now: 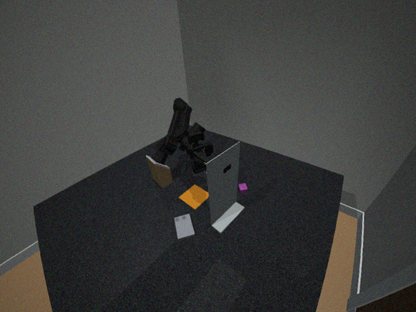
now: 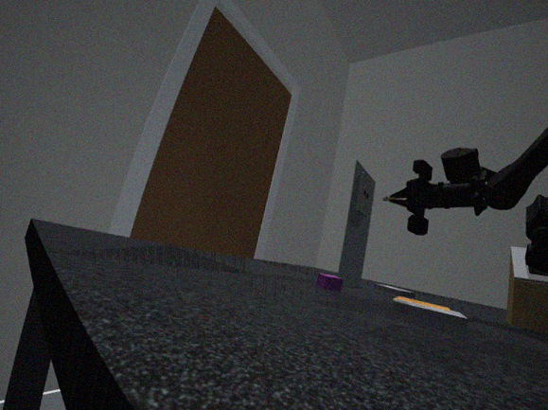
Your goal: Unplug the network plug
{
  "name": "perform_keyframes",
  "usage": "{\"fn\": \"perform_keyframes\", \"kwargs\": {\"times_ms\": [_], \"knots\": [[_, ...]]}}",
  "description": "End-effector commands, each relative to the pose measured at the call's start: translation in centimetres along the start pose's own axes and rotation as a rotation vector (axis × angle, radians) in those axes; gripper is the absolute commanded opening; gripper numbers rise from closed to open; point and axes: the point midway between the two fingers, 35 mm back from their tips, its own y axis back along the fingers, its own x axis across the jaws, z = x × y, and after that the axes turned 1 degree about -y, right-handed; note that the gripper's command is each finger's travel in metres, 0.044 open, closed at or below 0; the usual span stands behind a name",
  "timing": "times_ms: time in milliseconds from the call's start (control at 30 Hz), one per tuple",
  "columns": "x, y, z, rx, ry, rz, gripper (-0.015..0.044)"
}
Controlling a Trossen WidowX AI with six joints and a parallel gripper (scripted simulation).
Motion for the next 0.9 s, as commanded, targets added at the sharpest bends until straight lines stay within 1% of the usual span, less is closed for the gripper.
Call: {"fn": "perform_keyframes", "kwargs": {"times_ms": [0, 467, 867], "knots": [[-0.1, 0.2, 0.0, -0.006, 0.004, -0.001, 0.0], [0.0, 0.5, -0.2, 0.0, 0.0, 0.0, 0.0], [-2.9, 1.2, -0.1, 0.0, 0.003, 0.001, 0.0]]}}
